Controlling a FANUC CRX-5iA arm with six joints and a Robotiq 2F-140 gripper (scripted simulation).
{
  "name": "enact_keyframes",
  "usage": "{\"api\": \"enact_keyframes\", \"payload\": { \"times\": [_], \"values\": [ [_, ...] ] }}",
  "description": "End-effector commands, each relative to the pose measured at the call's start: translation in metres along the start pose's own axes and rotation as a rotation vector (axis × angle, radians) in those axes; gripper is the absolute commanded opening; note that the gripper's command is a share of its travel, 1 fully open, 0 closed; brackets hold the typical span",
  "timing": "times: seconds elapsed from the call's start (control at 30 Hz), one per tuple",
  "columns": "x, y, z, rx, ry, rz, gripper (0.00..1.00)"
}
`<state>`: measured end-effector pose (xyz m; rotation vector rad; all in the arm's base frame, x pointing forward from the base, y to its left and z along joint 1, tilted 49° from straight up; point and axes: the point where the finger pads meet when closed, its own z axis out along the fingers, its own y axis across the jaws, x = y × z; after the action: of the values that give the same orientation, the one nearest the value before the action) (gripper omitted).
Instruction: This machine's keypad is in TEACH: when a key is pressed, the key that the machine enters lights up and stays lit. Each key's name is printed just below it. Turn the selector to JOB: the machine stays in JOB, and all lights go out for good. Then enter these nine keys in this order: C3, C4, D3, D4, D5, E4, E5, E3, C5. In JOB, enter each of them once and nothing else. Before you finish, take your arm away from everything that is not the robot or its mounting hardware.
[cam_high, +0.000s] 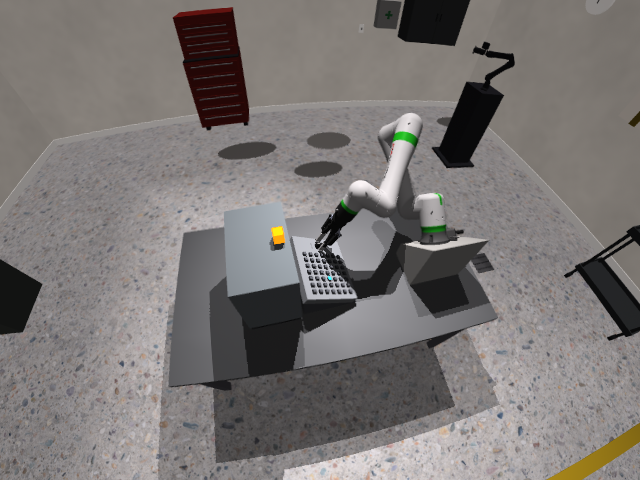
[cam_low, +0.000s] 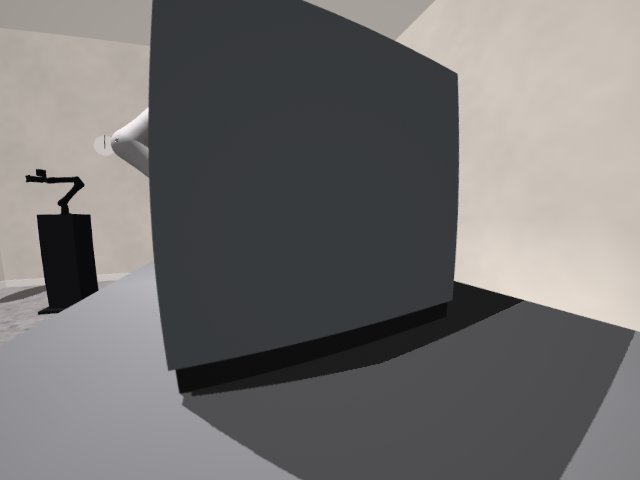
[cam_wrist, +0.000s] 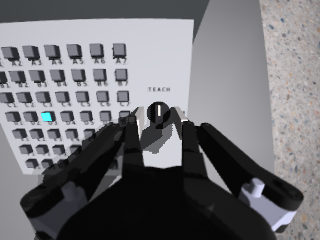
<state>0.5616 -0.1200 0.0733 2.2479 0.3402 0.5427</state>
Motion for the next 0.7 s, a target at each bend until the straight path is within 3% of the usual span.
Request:
{"api": "enact_keyframes", "payload": {
  "times": [0.0, 0.47, 0.5, 0.67],
  "values": [
    [0.0002, -0.0001, -0.0002, 0.000, 0.000, 0.000, 0.33],
    [0.0002, -0.0001, -0.0002, 0.000, 0.000, 0.000, 0.33],
    [0.0002, -0.0001, -0.0002, 0.000, 0.000, 0.000, 0.00],
    [0.0002, -0.0001, -0.0002, 0.000, 0.000, 0.000, 0.00]
  ]
}}
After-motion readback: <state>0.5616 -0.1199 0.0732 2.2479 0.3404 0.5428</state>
